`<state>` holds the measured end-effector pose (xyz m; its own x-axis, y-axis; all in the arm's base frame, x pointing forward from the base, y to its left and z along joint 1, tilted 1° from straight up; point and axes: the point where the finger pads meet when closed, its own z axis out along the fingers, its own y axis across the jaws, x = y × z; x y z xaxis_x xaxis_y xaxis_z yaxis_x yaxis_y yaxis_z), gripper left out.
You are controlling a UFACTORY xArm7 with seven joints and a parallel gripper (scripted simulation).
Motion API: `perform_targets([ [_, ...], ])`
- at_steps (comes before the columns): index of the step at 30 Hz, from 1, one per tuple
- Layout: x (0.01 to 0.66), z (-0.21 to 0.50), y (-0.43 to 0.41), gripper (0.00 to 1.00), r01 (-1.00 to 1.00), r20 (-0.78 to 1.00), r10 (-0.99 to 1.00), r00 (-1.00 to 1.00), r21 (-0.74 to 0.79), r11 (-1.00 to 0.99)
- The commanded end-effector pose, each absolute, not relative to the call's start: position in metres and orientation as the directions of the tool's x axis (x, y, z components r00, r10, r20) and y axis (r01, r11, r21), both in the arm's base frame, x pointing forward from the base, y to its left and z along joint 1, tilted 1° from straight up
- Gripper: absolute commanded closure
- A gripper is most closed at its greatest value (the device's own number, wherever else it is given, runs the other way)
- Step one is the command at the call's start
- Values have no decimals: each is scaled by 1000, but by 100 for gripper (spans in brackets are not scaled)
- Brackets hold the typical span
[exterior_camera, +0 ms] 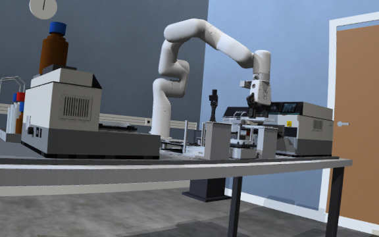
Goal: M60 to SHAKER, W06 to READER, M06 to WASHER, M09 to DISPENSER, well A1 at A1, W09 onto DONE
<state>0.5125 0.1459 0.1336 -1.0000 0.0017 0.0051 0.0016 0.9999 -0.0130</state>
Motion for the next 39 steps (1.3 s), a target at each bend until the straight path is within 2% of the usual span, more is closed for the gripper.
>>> perform_targets([
  [1,514,140,146,100,1,1,2,-1000,-12,1000],
  [39,514,184,147,100,2,1,2,-1000,-12,1000],
])
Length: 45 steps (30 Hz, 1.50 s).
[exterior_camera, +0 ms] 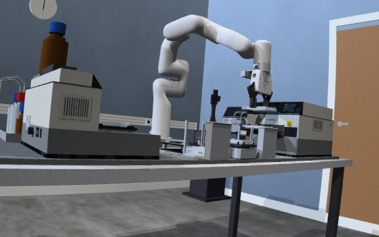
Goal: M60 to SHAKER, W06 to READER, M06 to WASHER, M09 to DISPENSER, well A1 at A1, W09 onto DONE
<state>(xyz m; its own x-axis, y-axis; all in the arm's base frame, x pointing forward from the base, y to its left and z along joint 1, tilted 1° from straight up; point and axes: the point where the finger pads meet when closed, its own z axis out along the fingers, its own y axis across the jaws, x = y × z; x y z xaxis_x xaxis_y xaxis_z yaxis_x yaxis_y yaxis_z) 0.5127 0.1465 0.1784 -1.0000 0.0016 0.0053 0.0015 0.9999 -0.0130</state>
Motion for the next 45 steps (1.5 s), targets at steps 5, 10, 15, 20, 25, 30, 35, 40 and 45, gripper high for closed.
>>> perform_targets([
  [5,514,185,147,100,2,1,2,-1000,-12,1000],
  [10,514,185,147,100,2,1,2,-1000,-12,1000],
  [15,504,185,148,100,-33,2,-33,-999,-12,999],
  [20,487,185,149,100,-92,2,-92,-996,-12,996],
  [25,471,185,150,100,-129,3,-129,-992,-12,992],
  [30,457,185,151,100,-129,3,-129,-992,-12,992],
  [35,444,185,152,100,-176,4,-176,-984,-12,984],
  [40,427,185,153,100,-233,4,-233,-973,-12,972],
  [45,411,185,155,100,-258,5,-258,-966,-11,966],
])
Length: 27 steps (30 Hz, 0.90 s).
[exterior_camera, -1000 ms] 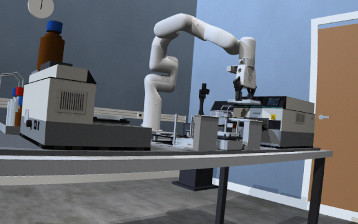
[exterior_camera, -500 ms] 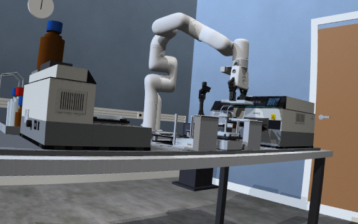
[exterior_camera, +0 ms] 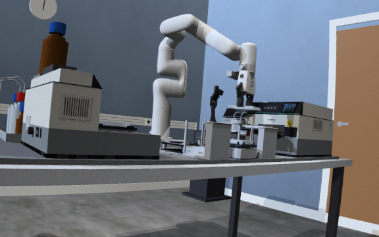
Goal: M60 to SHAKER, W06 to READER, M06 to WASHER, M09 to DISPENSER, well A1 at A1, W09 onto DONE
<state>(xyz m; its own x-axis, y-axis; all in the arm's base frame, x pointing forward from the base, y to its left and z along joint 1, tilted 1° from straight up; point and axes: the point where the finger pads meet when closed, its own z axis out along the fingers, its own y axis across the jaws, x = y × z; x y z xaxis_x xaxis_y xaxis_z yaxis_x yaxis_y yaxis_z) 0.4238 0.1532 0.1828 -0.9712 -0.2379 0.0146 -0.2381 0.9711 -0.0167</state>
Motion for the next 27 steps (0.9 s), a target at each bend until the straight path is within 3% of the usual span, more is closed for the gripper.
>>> perform_targets([
  [1,408,185,155,100,-258,5,-258,-966,-11,966],
  [27,339,186,160,100,-383,6,-383,-924,-10,924],
])
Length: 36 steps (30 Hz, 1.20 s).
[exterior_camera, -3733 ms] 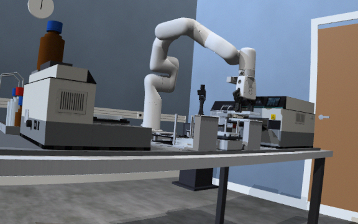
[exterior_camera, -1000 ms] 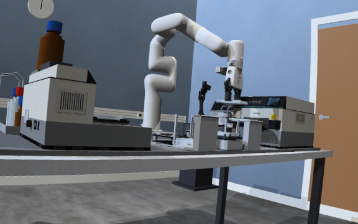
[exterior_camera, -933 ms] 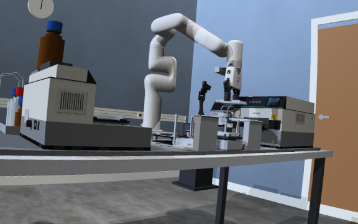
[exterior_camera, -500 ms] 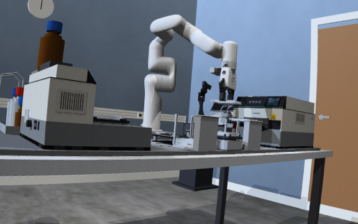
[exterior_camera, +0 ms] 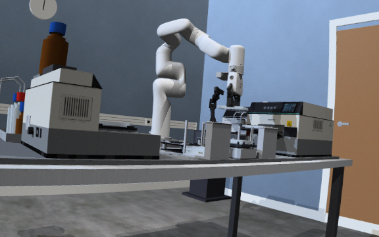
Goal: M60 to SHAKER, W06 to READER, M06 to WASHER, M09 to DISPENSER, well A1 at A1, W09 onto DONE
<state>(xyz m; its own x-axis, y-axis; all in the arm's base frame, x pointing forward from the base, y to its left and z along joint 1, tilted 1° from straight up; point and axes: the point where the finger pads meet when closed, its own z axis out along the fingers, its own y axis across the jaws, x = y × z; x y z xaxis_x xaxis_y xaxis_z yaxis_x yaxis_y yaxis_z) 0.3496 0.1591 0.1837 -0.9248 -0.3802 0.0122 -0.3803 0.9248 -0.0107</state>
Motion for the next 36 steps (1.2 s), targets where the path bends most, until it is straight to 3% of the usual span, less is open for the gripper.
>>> perform_targets([
  [1,339,186,160,100,-383,6,-383,-924,-10,924],
  [36,250,185,204,100,-610,9,-610,-793,-7,793],
])
